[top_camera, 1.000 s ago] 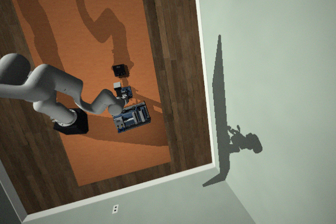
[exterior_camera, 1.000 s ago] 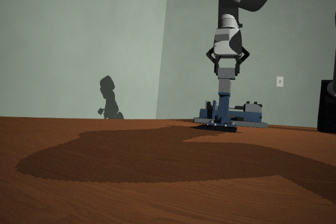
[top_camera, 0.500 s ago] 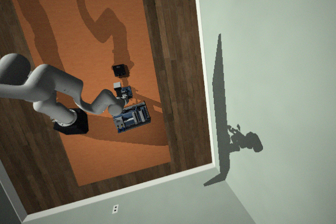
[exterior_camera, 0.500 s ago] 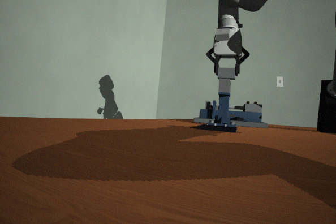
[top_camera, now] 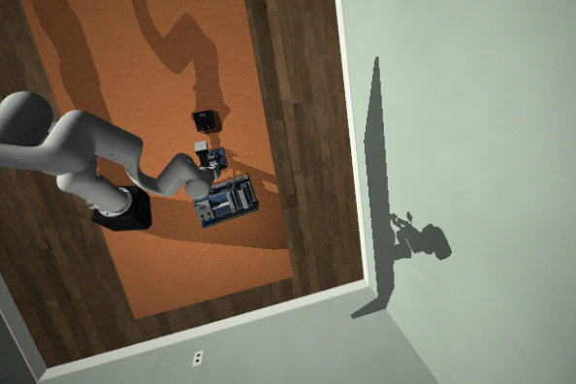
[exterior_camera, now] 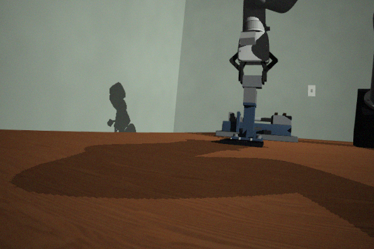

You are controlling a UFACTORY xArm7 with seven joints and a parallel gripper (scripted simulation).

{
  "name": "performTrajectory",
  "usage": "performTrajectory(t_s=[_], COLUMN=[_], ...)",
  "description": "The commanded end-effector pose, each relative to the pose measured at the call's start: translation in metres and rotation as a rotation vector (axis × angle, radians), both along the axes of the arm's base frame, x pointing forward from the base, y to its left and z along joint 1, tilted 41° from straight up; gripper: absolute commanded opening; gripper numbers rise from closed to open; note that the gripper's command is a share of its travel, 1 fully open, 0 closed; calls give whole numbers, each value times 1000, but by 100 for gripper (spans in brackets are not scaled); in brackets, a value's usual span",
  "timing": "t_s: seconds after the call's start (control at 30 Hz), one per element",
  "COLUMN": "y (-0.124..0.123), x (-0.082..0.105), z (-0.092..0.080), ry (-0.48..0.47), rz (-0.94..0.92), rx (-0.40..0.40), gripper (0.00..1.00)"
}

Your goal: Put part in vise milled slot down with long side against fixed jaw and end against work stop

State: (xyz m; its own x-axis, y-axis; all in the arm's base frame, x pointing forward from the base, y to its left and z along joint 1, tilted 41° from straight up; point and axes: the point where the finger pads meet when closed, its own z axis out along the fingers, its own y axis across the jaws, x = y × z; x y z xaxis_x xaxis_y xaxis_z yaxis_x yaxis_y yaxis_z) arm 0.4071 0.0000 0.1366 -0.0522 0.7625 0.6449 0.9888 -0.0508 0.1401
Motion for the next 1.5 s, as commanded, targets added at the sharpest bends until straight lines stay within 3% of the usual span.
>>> performTrajectory(t_s=[0.0,0.8,1.47], y=[-2,-2,-3], x=[1,0,0], z=[1,-1,-2], ry=[-3,-9,-18], rz=[-2,13,38], rx=[7,111,285], gripper=[0,0,0])
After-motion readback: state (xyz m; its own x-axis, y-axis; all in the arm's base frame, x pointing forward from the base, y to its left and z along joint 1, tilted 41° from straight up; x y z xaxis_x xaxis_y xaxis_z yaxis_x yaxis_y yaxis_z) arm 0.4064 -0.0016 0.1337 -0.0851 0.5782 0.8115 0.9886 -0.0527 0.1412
